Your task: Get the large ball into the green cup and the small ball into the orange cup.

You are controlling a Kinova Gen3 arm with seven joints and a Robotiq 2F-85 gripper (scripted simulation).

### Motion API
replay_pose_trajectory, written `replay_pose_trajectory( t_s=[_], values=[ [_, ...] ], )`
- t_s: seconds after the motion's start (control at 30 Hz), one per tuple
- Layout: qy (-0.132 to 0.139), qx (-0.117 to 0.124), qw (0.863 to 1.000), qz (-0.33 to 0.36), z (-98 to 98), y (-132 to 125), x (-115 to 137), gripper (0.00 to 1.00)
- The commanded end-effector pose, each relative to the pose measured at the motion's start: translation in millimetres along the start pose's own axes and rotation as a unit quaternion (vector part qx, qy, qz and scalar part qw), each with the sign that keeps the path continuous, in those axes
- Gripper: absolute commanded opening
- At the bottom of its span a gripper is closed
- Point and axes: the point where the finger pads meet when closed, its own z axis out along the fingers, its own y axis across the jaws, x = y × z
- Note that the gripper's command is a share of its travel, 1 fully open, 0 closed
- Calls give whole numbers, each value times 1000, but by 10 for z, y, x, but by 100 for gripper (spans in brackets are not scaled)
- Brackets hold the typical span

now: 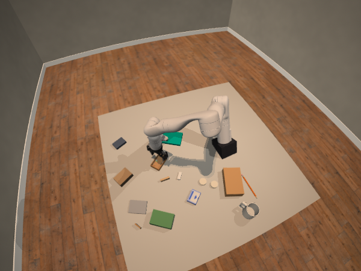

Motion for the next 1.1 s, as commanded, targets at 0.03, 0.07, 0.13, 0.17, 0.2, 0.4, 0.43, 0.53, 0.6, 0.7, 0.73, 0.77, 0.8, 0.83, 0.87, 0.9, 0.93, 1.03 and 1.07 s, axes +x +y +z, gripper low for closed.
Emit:
replay_pose_trajectory(
  t_s=[0.03, 0.07, 0.13, 0.17, 0.2, 0.4, 0.43, 0.53, 0.6, 0.7, 0.73, 0.77, 0.8, 0.83, 0.87, 0.9, 0.93, 1.03, 1.07],
  values=[
    [-6, 1, 1000, -2, -131, 8, -41, 93],
    [-6, 1, 1000, -2, -154, 8, -40, 93],
    [-6, 1, 1000, -2, -194, 9, -40, 93],
    [-6, 1, 1000, -2, -210, 9, -40, 93],
    [-6, 1, 1000, -2, -224, 9, -40, 93],
    [-6, 1, 1000, -2, -260, 9, -39, 93],
    [-6, 1, 1000, -2, -264, 9, -39, 93],
    [-6, 1, 1000, -2, -269, 9, -39, 93],
    [-6, 1, 1000, -2, -269, 9, -39, 93],
    [-6, 1, 1000, -2, -269, 9, -39, 93],
    [-6, 1, 1000, -2, -269, 9, -39, 93],
    [-6, 1, 1000, -2, -269, 9, -39, 93],
    [-6, 1, 1000, -2, -269, 9, -39, 93],
    [-6, 1, 1000, -2, -269, 9, -39, 93],
    [-6, 1, 1000, -2, -269, 9, -39, 93],
    [-6, 1, 1000, -2, -269, 9, -39, 93],
    [-6, 1, 1000, -2, -269, 9, -39, 93],
    [-6, 1, 1000, -2, -269, 9, -39, 93],
    [-6, 1, 1000, -2, -269, 9, -39, 93]
  ],
)
